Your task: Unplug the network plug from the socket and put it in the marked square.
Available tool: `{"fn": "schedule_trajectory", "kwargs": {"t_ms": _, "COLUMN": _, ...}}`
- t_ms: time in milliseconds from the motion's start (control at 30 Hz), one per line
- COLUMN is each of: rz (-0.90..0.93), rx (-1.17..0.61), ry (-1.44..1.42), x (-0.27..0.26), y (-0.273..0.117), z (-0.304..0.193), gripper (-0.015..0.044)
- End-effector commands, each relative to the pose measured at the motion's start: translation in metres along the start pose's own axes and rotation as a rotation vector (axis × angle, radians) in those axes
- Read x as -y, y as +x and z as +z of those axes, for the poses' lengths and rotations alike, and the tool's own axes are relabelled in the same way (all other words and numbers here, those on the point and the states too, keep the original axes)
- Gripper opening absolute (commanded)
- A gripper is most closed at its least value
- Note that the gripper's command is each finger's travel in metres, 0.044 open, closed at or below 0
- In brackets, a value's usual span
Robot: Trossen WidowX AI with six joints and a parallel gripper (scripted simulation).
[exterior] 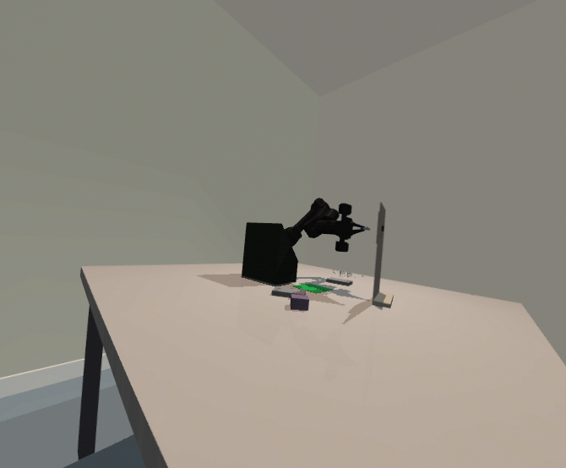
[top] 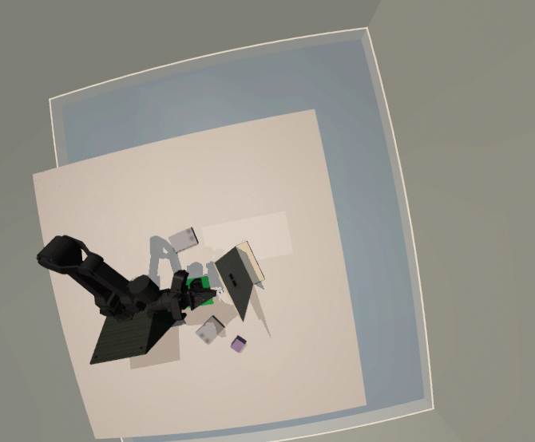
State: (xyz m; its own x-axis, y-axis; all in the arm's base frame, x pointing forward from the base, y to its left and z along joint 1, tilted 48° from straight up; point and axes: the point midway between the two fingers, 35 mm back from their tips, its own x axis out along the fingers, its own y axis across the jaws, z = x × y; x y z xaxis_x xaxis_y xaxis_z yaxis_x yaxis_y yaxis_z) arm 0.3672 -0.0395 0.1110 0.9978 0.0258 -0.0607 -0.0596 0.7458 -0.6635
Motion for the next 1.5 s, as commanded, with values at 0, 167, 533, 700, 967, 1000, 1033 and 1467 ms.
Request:
{"fn": "schedule_trajectory", "kwargs": {"t_ms": 0, "rz": -0.004, "rx": 0.004, "ry": -0.004, "x": 0.002, "y": -0.003, "z": 0.000, "gripper": 0.0000}}
{"fn": "schedule_trajectory", "kwargs": {"t_ms": 167, "rz": -0.004, "rx": 0.003, "ry": -0.004, "x": 0.002, "y": -0.006, "z": -0.002, "gripper": 0.0000}}
{"fn": "schedule_trajectory", "kwargs": {"t_ms": 533, "rz": -0.004, "rx": 0.003, "ry": -0.004, "x": 0.002, "y": -0.013, "z": -0.005, "gripper": 0.0000}}
{"fn": "schedule_trajectory", "kwargs": {"t_ms": 700, "rz": -0.004, "rx": 0.003, "ry": -0.004, "x": 0.001, "y": -0.016, "z": -0.006, "gripper": 0.0000}}
{"fn": "schedule_trajectory", "kwargs": {"t_ms": 967, "rz": -0.004, "rx": 0.003, "ry": -0.004, "x": 0.001, "y": -0.021, "z": -0.008, "gripper": 0.0000}}
{"fn": "schedule_trajectory", "kwargs": {"t_ms": 1000, "rz": -0.004, "rx": 0.003, "ry": -0.004, "x": 0.001, "y": -0.022, "z": -0.008, "gripper": 0.0000}}
{"fn": "schedule_trajectory", "kwargs": {"t_ms": 1033, "rz": -0.004, "rx": 0.003, "ry": -0.004, "x": 0.001, "y": -0.022, "z": -0.008, "gripper": 0.0000}}
{"fn": "schedule_trajectory", "kwargs": {"t_ms": 1467, "rz": 0.000, "rx": 0.000, "ry": -0.001, "x": 0.020, "y": -0.026, "z": -0.010, "gripper": 0.0000}}
